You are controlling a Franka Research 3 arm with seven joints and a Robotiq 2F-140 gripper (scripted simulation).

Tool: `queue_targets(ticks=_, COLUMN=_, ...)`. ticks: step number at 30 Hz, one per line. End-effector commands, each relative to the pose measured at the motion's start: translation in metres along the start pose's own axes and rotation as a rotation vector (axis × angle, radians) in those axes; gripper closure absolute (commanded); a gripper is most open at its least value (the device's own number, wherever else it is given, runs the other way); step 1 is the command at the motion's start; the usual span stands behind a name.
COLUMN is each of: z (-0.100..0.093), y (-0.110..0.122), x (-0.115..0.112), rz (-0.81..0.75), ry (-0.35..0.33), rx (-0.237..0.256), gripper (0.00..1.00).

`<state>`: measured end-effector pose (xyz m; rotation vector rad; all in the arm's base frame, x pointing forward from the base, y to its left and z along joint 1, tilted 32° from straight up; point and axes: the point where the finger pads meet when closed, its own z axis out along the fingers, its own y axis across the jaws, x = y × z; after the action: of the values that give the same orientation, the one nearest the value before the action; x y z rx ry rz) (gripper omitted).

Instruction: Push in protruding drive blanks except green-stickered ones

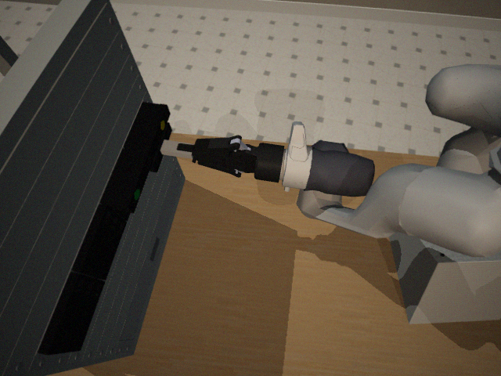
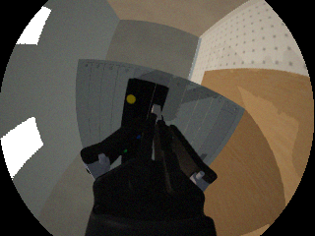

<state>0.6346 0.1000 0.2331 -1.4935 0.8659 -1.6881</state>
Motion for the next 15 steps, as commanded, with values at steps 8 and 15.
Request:
queue_targets(ticks=8, z=0.0065, y=0.0025, x=0.0013, rz=-0.007, ry=0.003, rx=-0.006, gripper=1.0)
queue_targets(ticks=15, z=0.0123, y=0.0032, x=0.0017, rz=-0.007, ry=0.003, rx=-0.006, gripper=1.0)
